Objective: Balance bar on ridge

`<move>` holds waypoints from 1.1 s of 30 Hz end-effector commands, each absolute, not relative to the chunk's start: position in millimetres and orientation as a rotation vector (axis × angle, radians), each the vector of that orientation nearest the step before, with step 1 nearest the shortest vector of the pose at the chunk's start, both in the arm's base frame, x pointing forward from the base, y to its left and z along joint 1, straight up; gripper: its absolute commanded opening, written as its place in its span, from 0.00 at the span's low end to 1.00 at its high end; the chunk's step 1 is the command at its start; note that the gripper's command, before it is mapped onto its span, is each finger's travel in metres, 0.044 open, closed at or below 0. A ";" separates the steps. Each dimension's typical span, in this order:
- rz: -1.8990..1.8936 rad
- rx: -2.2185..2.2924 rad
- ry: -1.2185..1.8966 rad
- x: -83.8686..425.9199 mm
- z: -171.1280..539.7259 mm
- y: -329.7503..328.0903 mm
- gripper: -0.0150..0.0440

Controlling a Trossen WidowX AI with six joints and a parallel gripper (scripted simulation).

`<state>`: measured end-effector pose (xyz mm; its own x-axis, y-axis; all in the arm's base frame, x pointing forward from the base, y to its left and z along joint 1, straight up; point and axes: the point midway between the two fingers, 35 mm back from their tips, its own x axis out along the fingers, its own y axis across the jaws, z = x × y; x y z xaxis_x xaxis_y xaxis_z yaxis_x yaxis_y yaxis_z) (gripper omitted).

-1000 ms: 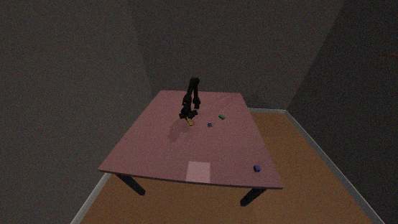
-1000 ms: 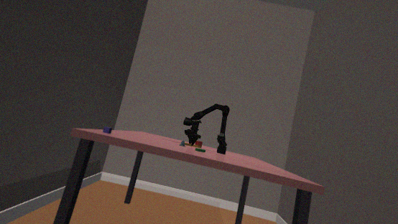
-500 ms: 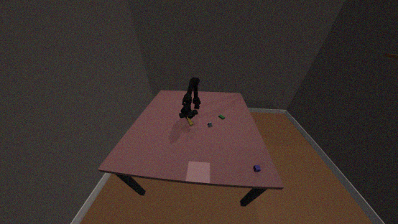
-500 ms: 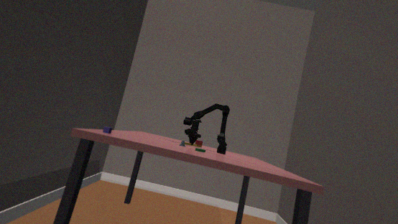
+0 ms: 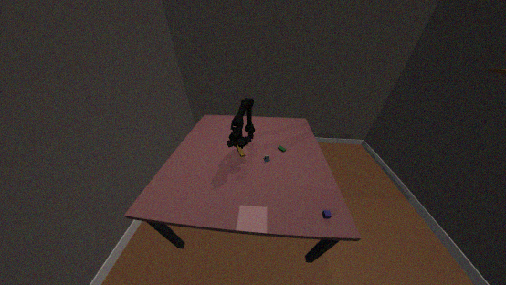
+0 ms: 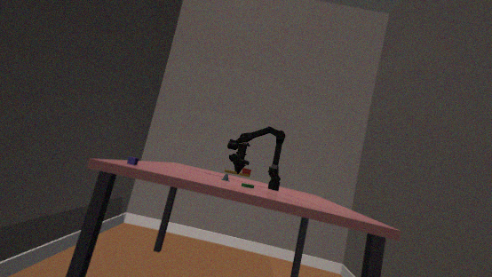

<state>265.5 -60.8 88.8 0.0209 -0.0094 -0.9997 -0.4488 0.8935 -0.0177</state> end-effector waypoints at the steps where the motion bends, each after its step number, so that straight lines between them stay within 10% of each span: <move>1: 0.351 -0.371 1.518 265.7 101.4 -60.4 0.25; 33: 0.337 -0.350 1.517 292.9 144.5 -21.2 0.25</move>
<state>286.4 -30.7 143.0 0.0284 -0.0054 -0.9996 -0.4319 0.9018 -0.0171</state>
